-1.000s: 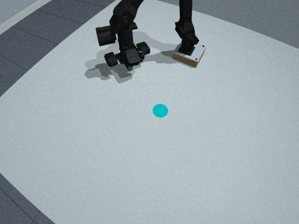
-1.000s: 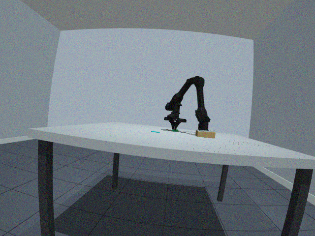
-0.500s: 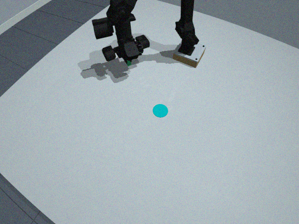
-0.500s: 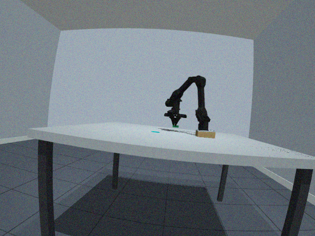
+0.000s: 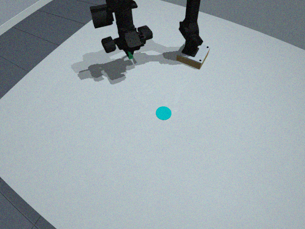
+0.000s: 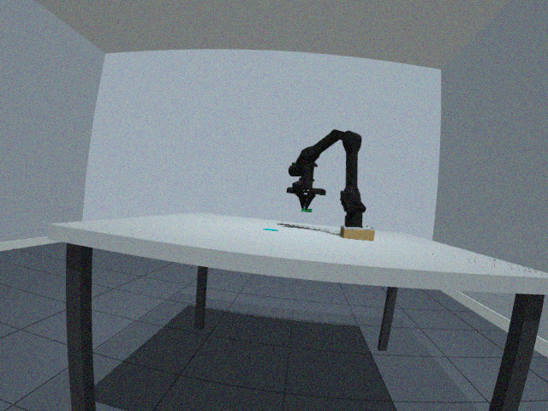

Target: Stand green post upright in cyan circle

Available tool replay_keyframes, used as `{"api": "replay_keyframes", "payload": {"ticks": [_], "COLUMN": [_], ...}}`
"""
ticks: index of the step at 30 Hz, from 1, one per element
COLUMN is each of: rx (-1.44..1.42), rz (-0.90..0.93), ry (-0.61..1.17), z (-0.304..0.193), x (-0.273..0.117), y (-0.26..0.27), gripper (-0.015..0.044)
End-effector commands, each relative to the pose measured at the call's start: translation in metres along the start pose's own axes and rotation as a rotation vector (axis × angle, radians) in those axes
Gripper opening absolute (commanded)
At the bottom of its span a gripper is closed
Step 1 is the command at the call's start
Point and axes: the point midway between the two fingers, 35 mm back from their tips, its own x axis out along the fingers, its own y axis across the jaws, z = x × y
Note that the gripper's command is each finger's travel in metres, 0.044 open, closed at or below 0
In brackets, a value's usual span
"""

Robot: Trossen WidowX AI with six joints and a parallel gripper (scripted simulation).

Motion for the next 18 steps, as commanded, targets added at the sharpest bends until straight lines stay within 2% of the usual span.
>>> {"api": "replay_keyframes", "payload": {"ticks": [1, 7, 18], "rx": [-0.003, -0.003, -0.019], "rz": [-0.015, -0.015, -0.016], "ry": [0.005, 0.005, 0.011], "z": [0.000, 0.000, 0.012], "x": [-0.018, -0.035, -0.037], "y": [-0.001, 0.003, -0.001], "gripper": [0.0023, 0.0023, 0.0023]}}
